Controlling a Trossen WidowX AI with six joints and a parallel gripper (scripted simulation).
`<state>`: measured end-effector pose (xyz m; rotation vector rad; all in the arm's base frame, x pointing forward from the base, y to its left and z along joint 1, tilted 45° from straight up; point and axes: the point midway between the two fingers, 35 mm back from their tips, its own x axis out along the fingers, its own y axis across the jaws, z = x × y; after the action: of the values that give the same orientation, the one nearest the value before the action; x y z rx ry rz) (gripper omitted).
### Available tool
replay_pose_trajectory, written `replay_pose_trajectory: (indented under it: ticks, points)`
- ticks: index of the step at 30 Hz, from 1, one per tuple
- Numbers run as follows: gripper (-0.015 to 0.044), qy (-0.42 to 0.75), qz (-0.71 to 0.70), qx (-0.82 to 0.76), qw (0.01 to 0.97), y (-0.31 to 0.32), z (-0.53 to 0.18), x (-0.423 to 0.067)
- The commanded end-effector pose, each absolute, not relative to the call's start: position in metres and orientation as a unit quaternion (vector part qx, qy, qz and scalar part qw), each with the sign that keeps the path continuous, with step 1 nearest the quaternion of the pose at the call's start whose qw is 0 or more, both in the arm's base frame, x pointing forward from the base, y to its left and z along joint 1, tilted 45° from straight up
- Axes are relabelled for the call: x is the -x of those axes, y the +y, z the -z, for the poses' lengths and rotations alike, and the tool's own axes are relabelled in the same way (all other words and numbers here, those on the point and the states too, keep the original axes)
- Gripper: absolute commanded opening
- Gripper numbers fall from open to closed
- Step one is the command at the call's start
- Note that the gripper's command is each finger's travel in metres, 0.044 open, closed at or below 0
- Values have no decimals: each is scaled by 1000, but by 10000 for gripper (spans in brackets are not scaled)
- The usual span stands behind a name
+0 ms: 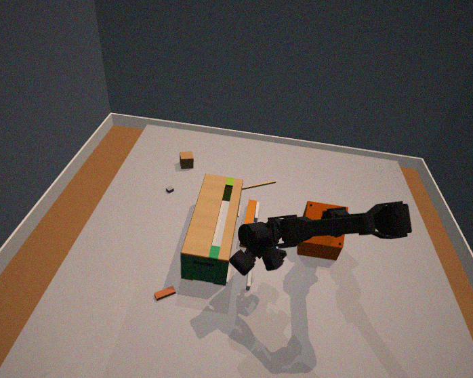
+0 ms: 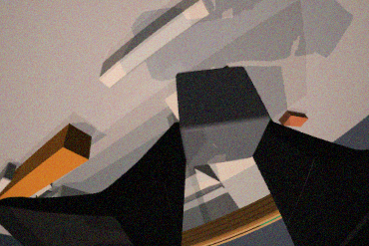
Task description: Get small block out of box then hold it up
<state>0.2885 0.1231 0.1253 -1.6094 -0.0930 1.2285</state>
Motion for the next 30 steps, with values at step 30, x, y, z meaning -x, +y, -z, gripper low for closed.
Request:
replay_pose_trajectory:
  ticks: [30]
  points:
    - [0,301,-446,180,823,87,-120,-272]
